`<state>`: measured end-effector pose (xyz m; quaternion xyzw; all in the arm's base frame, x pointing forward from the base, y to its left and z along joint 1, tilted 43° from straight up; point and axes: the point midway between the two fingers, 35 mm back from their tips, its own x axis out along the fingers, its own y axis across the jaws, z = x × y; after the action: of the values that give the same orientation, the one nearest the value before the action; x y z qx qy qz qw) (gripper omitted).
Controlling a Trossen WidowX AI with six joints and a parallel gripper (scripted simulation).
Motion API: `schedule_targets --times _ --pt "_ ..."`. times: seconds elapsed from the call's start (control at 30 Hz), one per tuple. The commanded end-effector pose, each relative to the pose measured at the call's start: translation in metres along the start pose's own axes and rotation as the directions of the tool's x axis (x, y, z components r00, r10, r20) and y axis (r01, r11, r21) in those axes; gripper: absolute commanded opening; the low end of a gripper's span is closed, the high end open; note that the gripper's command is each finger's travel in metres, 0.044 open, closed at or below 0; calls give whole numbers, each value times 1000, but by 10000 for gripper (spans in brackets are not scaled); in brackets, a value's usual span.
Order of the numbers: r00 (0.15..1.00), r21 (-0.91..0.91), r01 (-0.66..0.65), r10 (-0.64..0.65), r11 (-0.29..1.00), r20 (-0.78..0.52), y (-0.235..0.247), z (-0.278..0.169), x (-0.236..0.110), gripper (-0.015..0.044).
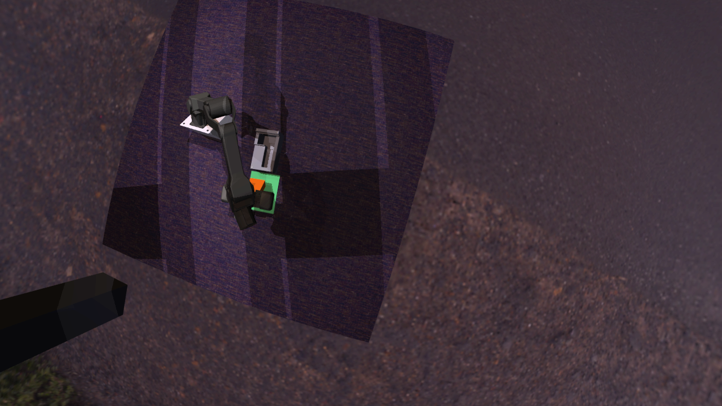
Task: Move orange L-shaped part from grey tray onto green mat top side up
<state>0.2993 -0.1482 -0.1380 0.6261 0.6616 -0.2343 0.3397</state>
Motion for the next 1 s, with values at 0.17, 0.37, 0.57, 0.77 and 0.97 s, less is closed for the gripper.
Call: schedule_targets --times 0.17,0.37,0.57,0.77,0.97 --pt "1000 2 -3 3 1000 -3 0 -1 14 0" --pt "1000 2 -3 3 1000 -3 0 -1 16 0" --pt "1000 0 1 -1 1000 -2 0 -1 16 0" --pt "1000 0 1 -1 1000 -2 0 -1 16 157" --pt "1000 1 0 0 1000 -1 1 1 0 315"
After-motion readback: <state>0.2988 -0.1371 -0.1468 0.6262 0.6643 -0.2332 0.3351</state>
